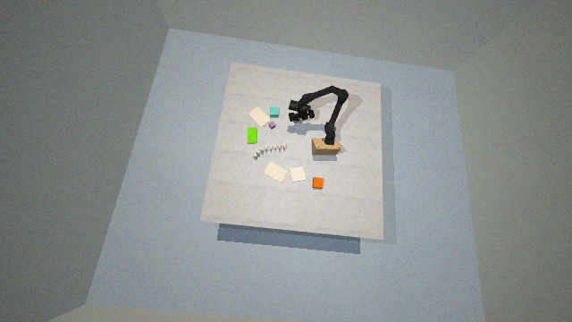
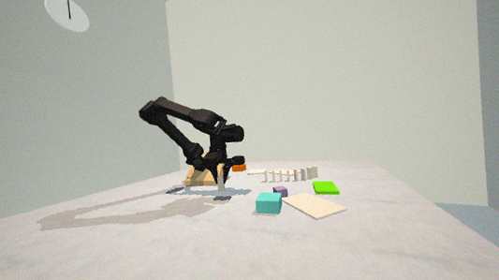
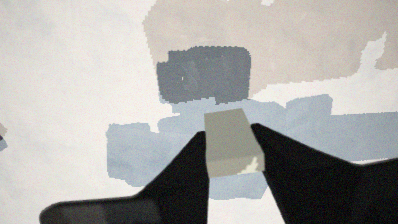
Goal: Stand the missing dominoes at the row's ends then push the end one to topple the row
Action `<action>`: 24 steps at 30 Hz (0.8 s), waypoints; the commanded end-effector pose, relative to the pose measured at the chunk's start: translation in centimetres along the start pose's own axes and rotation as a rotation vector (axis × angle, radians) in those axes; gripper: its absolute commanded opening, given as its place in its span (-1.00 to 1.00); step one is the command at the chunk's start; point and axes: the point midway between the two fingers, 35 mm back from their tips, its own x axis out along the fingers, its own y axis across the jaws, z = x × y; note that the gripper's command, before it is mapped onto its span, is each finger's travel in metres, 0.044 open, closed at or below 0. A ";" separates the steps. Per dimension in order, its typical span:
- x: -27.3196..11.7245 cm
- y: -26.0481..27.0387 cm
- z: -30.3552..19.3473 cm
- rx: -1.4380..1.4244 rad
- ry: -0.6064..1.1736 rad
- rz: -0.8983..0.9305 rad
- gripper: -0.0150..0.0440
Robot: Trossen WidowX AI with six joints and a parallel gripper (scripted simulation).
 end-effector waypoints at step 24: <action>-11.6 8.9 -10.7 -1.020 -0.021 0.033 -0.13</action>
